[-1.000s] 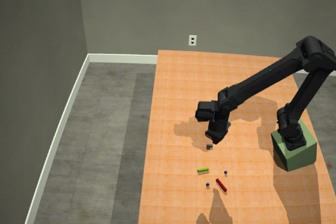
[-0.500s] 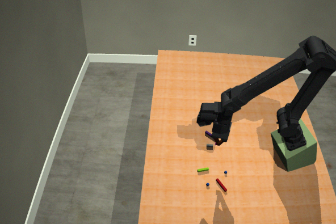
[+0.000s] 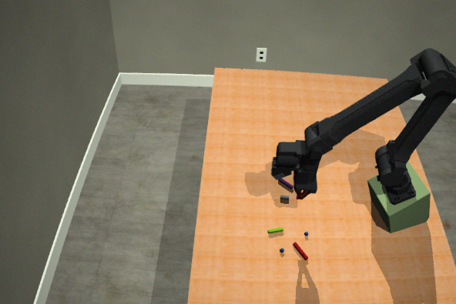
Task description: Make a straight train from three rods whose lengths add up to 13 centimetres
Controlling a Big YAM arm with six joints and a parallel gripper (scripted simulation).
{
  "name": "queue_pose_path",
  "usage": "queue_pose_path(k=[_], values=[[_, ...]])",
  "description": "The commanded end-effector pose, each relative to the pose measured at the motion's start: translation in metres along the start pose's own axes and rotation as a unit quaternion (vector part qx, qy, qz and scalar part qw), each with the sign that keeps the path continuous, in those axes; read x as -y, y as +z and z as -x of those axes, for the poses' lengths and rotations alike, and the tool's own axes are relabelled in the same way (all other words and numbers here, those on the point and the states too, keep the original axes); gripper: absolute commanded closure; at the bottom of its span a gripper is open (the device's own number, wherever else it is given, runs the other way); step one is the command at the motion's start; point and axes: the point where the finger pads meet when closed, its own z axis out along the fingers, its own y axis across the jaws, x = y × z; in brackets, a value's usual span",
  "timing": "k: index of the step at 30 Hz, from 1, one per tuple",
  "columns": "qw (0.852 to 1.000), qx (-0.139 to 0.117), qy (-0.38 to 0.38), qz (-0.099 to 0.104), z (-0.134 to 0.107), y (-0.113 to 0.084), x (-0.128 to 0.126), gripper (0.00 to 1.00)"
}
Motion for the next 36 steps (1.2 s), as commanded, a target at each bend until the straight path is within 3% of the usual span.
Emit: queue_pose_path(k=[1, 8, 23, 36], values=[[0.998, 0.012, -0.067, 0.001, -0.002, -0.003, -0.006, 0.96], [0.993, 0.01, -0.117, 0.001, -0.008, -0.002, -0.008, 0.96], [0.993, 0.007, -0.117, 0.002, -0.008, 0.0, -0.008, 0.96], [0.994, 0.0, -0.108, 0.002, -0.011, 0.038, -0.007, 0.96]])
